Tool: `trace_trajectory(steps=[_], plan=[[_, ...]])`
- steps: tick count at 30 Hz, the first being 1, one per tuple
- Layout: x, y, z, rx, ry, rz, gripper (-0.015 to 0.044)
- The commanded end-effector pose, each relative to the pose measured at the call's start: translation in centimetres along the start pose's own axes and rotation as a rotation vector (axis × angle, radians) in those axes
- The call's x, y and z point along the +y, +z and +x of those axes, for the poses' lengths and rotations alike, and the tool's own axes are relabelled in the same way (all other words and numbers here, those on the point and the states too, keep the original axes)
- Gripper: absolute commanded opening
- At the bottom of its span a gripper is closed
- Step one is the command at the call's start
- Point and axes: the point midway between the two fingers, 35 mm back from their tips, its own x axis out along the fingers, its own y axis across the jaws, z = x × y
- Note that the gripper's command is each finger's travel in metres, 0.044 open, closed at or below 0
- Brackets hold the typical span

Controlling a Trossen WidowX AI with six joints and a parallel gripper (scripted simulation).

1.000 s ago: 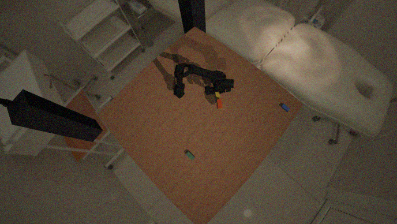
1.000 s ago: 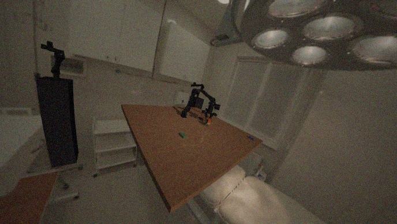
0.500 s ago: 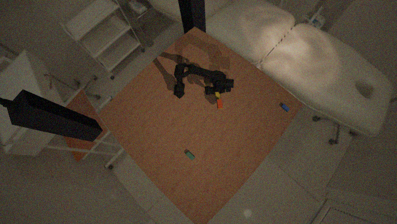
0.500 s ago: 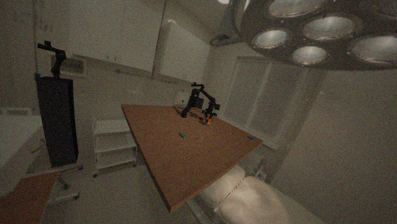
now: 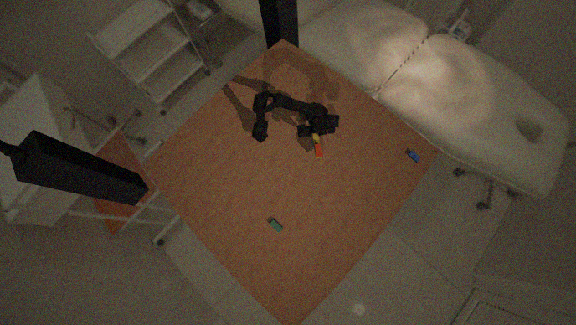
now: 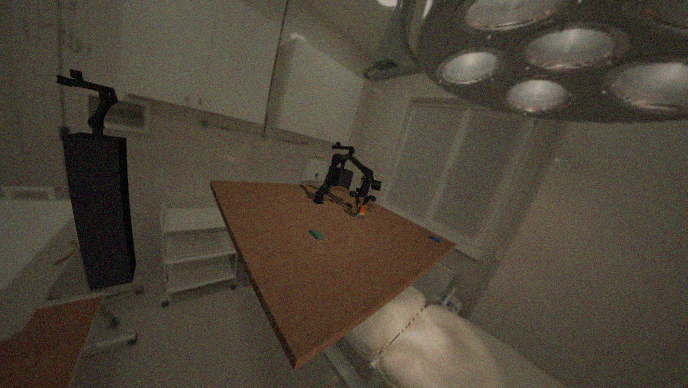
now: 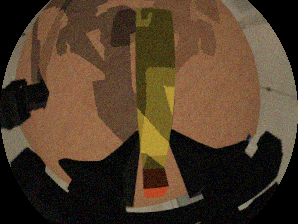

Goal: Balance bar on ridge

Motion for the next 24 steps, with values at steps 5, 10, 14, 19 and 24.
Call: trace_trajectory(steps=[5, 10, 14, 19, 24], plan=[[-0.03, 0.05, 0.22, -0.002, -0.002, -0.004, 0.0000], [-0.03, 0.06, 0.26, -0.002, -0.002, -0.004, 0.0000], [-0.02, 0.06, 0.29, -0.002, -0.002, -0.004, 0.0000], [-0.02, 0.07, 0.33, -0.002, -0.002, -0.004, 0.0000], [-0.01, 0.08, 0.38, -0.002, -0.002, -0.004, 0.0000]])
